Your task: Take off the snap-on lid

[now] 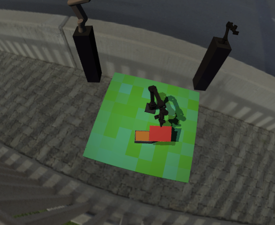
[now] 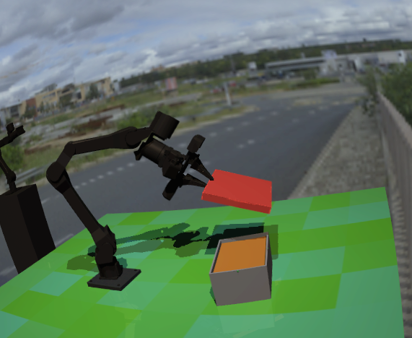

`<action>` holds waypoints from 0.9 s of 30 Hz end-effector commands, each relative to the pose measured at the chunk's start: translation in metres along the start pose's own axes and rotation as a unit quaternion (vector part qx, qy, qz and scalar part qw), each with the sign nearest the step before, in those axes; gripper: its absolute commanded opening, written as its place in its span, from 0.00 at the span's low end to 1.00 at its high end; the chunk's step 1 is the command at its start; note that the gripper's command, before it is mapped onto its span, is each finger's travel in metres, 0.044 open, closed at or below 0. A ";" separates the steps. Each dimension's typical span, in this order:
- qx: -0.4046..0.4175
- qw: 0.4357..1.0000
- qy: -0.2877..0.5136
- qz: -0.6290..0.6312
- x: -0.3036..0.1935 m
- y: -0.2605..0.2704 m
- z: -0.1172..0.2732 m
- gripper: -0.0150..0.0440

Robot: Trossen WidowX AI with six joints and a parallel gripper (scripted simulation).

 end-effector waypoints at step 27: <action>0.005 1.000 0.001 -0.007 -0.059 0.002 0.004 0.25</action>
Point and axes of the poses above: the point midway between the two fingers, 35 mm back from their tips, its own z axis back along the fingers, its own y axis across the jaws, x = y × z, the point moved 2 cm from there along z, back along the fingers
